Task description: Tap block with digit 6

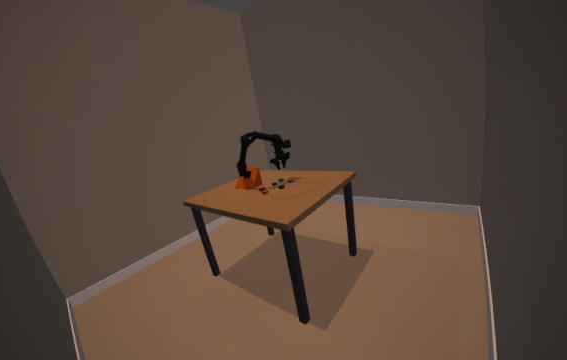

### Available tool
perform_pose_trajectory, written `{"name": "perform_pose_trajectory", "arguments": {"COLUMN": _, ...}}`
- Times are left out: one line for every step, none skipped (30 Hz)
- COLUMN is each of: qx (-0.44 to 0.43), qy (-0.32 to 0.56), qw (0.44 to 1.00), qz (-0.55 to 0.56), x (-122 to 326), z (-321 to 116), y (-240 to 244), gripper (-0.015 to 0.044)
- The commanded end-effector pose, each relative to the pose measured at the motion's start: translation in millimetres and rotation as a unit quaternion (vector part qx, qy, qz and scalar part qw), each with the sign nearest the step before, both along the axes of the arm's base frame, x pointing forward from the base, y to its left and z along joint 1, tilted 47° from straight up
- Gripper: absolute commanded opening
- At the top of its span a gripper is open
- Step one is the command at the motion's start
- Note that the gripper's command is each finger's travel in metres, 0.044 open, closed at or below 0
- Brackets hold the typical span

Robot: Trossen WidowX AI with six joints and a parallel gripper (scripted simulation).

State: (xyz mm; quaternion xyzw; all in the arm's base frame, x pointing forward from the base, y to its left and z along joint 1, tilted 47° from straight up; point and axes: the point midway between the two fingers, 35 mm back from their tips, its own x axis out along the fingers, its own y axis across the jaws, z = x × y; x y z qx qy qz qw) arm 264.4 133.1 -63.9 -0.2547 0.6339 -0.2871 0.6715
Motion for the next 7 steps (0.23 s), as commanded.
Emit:
{"name": "perform_pose_trajectory", "arguments": {"qx": -0.001, "qy": 0.000, "qw": 1.000, "qz": -0.004, "x": -7.9, "z": -15.2, "y": 43.7, "gripper": 0.0400}}
{"name": "perform_pose_trajectory", "arguments": {"qx": -0.002, "qy": 0.000, "qw": 1.000, "qz": -0.004, "x": -9.4, "z": -17.2, "y": 49.0, "gripper": 0.0400}}
{"name": "perform_pose_trajectory", "arguments": {"qx": -0.002, "qy": 0.000, "qw": 1.000, "qz": -0.004, "x": -10.0, "z": -17.9, "y": 50.8, "gripper": 0.0400}}
{"name": "perform_pose_trajectory", "arguments": {"qx": -0.002, "qy": 0.000, "qw": 1.000, "qz": -0.004, "x": -10.0, "z": -17.9, "y": 50.8, "gripper": 0.0400}}
{"name": "perform_pose_trajectory", "arguments": {"qx": -0.002, "qy": 0.000, "qw": 1.000, "qz": -0.004, "x": -10.0, "z": -17.9, "y": 50.8, "gripper": 0.0400}}
{"name": "perform_pose_trajectory", "arguments": {"qx": -0.002, "qy": 0.000, "qw": 1.000, "qz": -0.004, "x": -10.0, "z": -17.9, "y": 50.8, "gripper": 0.0400}}
{"name": "perform_pose_trajectory", "arguments": {"qx": -0.002, "qy": 0.000, "qw": 1.000, "qz": -0.004, "x": -10.0, "z": -17.9, "y": 50.8, "gripper": 0.0400}}
